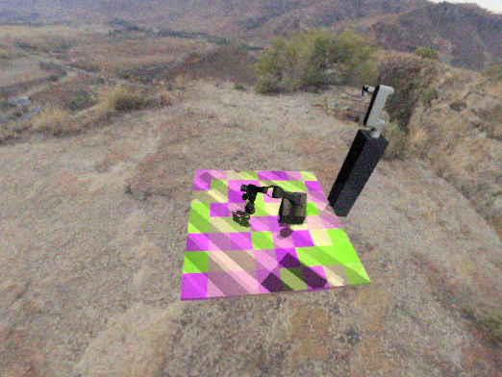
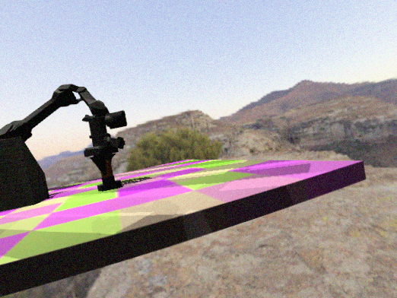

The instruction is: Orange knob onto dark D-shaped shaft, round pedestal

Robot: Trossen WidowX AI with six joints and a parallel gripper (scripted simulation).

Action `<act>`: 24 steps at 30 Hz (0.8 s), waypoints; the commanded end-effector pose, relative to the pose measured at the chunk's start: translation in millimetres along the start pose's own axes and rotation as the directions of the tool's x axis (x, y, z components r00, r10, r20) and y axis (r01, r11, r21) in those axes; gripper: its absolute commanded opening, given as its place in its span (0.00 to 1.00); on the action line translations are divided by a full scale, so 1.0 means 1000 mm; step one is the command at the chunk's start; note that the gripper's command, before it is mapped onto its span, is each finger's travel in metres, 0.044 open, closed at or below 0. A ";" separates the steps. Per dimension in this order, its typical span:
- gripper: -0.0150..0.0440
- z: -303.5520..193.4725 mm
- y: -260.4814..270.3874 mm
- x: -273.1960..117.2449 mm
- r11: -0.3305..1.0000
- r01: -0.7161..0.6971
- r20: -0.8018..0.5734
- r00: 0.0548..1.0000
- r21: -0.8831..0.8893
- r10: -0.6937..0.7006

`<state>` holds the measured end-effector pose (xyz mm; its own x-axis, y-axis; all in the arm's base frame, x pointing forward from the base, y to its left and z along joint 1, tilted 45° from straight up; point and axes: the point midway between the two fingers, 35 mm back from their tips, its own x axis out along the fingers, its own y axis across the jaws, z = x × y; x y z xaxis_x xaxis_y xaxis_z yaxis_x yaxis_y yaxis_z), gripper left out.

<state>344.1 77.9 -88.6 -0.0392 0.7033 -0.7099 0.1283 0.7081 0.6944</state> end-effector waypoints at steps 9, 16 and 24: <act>0.70 0.000 0.000 0.000 1.000 0.000 0.000 1.000 -0.001 0.000; 1.00 0.000 0.000 0.000 1.000 0.000 0.000 1.000 -0.001 0.000; 1.00 0.001 0.000 -0.003 1.000 0.001 0.000 1.000 0.000 -0.001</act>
<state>344.4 77.5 -88.2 -0.0383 0.7032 -0.7099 0.1290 0.7080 0.6944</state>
